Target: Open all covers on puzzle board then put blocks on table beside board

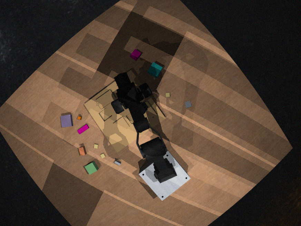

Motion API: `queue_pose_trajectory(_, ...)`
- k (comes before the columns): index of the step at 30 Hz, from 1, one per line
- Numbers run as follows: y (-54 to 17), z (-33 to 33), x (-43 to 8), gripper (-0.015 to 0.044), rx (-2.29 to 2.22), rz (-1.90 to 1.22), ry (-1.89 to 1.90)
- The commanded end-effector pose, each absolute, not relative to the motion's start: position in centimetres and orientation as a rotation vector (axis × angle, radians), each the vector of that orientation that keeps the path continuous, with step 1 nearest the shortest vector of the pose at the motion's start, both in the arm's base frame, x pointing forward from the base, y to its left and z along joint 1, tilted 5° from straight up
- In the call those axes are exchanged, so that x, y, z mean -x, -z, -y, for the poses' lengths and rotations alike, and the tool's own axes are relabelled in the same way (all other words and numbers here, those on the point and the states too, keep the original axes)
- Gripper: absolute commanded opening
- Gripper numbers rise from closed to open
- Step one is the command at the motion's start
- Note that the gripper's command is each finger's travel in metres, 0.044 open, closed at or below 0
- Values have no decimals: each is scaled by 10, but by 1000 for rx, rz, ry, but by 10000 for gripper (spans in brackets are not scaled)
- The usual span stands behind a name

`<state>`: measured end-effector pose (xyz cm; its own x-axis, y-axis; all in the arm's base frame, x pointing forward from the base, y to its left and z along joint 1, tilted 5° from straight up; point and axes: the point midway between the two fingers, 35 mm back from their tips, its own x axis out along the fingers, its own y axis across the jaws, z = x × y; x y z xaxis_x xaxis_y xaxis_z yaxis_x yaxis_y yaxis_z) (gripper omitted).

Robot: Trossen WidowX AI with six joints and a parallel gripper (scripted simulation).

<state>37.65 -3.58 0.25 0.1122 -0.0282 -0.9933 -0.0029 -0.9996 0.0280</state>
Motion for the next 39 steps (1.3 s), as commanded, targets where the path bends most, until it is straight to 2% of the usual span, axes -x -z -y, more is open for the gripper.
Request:
queue_pose_trajectory(1, 1, 37, -377, 144, -2330, 40, 2079)
queue_pose_trajectory(25, 19, 38, -379, 144, -2329, 40, 2079)
queue_pose_trajectory(34, 17, 37, -378, 84, -2329, 36, 2082)
queue_pose_trajectory(39, 17, 37, -378, 80, -2329, 36, 2082)
